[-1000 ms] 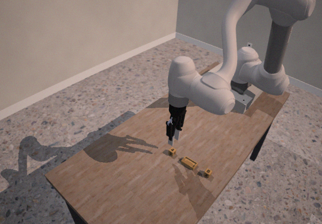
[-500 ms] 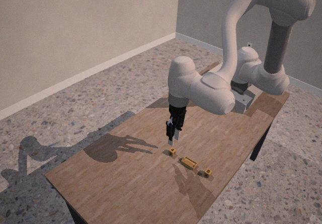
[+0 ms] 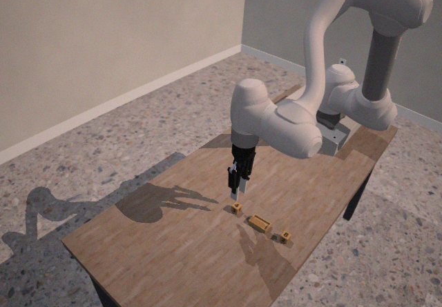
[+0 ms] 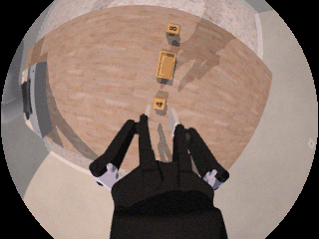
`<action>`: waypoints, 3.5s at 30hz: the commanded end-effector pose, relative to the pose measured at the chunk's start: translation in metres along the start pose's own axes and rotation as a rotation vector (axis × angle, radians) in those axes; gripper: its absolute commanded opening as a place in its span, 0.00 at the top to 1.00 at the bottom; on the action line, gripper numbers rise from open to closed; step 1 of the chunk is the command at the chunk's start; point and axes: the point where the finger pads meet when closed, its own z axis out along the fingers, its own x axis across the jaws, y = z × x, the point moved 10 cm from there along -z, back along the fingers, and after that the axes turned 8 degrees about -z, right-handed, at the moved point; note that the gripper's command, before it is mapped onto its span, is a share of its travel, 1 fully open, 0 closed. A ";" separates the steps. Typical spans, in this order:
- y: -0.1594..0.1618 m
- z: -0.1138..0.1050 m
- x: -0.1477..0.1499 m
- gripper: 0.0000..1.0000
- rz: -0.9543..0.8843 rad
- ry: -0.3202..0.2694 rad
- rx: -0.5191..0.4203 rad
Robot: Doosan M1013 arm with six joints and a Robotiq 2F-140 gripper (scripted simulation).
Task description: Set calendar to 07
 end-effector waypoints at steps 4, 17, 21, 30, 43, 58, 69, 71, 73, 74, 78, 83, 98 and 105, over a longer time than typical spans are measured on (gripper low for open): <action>0.000 0.004 0.000 0.65 0.000 0.000 0.000; 0.000 0.023 0.000 0.65 0.000 0.000 0.000; 0.000 0.027 0.000 0.65 0.000 0.000 0.000; 0.000 0.039 0.000 0.65 0.000 0.000 0.000; 0.000 0.046 0.000 0.65 0.000 0.000 0.000; 0.000 0.047 0.000 0.65 0.000 0.000 0.000; 0.000 0.047 0.000 0.65 0.000 0.000 0.000; 0.000 0.047 0.000 0.65 0.000 0.000 0.000; 0.000 0.047 0.000 0.65 0.000 0.000 0.000; 0.000 0.047 0.000 0.65 0.000 0.000 0.000; 0.000 0.047 0.000 0.65 0.000 0.000 0.000; 0.000 0.047 0.000 0.65 0.000 0.000 0.000; 0.000 0.056 0.000 0.65 0.000 0.000 0.000; 0.000 0.065 0.000 0.65 0.000 0.000 0.000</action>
